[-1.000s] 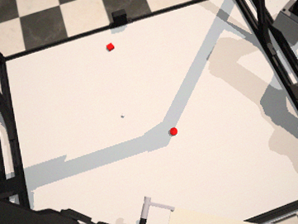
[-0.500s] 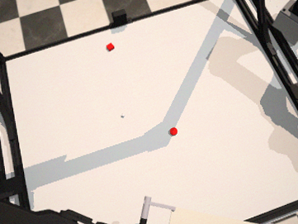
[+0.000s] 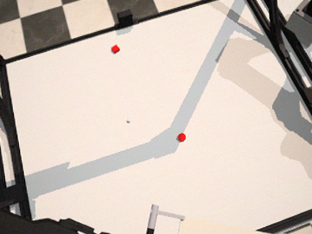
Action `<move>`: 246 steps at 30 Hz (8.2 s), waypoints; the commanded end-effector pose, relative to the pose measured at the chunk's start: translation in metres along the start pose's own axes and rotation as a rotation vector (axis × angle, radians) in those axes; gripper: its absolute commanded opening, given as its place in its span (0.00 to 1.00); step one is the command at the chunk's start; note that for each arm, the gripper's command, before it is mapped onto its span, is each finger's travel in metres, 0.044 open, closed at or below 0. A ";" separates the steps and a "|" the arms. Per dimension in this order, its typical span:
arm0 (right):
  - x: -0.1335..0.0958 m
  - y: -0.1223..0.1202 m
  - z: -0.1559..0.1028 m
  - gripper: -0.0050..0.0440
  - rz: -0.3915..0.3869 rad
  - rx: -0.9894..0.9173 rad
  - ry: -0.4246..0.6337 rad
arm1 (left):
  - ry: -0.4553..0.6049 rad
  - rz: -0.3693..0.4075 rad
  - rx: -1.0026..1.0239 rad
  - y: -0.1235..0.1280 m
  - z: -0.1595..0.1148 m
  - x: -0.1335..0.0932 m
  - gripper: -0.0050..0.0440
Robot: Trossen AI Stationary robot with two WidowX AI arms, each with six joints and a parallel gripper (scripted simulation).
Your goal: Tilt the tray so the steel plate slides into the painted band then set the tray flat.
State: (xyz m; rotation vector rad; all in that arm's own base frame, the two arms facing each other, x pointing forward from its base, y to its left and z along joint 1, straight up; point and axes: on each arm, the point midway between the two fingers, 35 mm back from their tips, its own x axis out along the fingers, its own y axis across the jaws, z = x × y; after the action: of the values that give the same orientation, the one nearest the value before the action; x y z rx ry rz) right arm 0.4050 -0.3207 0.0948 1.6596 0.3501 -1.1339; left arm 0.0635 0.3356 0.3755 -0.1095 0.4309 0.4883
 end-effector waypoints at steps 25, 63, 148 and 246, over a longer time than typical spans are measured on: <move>-0.033 0.032 0.001 0.10 0.080 -0.001 -0.004 | -0.002 -0.002 0.001 0.000 0.000 0.000 1.00; -0.049 0.048 0.000 0.10 0.116 -0.001 -0.004 | -0.002 -0.002 0.001 0.000 0.000 0.000 1.00; -0.021 0.020 0.001 0.10 0.054 -0.001 -0.004 | -0.002 -0.002 0.001 0.000 0.000 0.000 1.00; -0.060 0.060 0.000 0.10 0.146 -0.001 -0.004 | -0.002 -0.002 0.001 0.000 0.000 0.000 1.00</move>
State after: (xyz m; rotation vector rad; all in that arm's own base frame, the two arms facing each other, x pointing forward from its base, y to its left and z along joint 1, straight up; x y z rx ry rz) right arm 0.4120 -0.3248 0.1491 1.6587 0.2900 -1.0785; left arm 0.0632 0.3358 0.3753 -0.1101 0.4308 0.4891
